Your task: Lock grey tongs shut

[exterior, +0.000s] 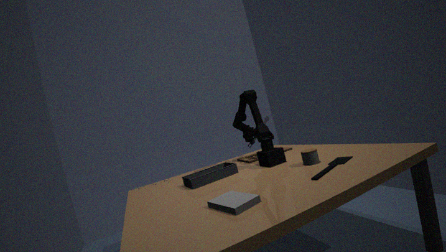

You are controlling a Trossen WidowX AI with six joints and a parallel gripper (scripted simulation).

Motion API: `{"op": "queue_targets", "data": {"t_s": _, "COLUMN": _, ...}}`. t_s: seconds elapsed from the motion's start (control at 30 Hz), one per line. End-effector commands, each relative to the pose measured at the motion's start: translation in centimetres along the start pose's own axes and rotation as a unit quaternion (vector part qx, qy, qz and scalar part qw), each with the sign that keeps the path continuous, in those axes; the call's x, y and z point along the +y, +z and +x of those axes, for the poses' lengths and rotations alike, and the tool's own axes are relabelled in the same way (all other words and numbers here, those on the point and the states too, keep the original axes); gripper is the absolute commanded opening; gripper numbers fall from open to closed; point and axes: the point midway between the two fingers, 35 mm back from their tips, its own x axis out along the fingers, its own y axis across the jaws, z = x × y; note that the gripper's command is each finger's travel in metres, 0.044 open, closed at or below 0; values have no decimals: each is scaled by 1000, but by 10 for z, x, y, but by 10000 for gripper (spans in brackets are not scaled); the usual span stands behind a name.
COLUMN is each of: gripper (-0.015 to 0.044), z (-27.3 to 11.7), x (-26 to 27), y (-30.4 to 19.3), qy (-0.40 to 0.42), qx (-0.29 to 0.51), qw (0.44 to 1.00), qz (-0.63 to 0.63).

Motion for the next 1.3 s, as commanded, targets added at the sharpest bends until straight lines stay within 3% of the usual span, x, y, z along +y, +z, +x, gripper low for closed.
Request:
{"op": "queue_targets", "data": {"t_s": 0.0, "gripper": -150, "z": -14, "x": 4, "y": -6, "qy": -4, "qx": 77, "qw": 997, "qz": 21}}
{"op": "queue_targets", "data": {"t_s": 0.2, "gripper": -150, "z": -30, "x": 10, "y": -8, "qy": -10, "qx": 151, "qw": 988, "qz": 43}}
{"op": "queue_targets", "data": {"t_s": 1.27, "gripper": -150, "z": -30, "x": 10, "y": -8, "qy": -10, "qx": 151, "qw": 988, "qz": 43}}
